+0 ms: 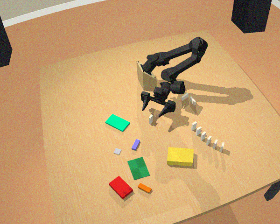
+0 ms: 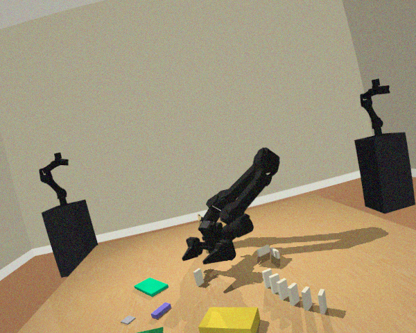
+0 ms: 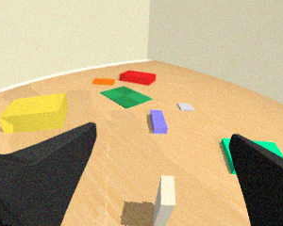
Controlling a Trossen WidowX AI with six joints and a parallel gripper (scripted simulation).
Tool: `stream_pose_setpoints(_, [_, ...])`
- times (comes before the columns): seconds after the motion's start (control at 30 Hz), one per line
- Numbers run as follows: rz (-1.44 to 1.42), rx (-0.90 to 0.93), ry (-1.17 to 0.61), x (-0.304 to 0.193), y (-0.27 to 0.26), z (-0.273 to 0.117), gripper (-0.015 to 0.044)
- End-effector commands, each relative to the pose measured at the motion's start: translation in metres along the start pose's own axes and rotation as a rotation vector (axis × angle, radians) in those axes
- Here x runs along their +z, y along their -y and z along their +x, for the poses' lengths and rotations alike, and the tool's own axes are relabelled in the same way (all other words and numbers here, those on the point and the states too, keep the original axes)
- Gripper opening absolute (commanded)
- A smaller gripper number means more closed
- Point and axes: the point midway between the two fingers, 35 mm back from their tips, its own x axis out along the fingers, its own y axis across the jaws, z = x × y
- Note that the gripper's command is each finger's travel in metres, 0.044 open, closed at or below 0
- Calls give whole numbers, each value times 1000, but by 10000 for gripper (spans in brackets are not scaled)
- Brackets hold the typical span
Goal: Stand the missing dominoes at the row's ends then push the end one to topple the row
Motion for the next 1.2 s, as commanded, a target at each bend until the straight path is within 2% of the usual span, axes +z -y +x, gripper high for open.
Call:
stream_pose_setpoints(0.0, [-19,-4,-9,10,4,-3,440])
stream_pose_setpoints(0.17, [-215,-42,-100,7,1,20,440])
stream_pose_setpoints(0.3, [-520,-50,-275,12,-3,55,440])
stream_pose_setpoints(0.47, [-876,48,-519,22,-5,81,440])
stream_pose_setpoints(0.67, [-1244,354,-799,29,-10,85,440])
stream_pose_setpoints(0.77, [-1315,517,-948,39,1,74,440])
stream_pose_setpoints(0.9, [-1329,841,-1103,46,8,45,440])
stream_pose_setpoints(1.07, [-1269,1119,-1137,53,4,20,440])
stream_pose_setpoints(1.17, [-1264,1131,-1137,54,3,19,440])
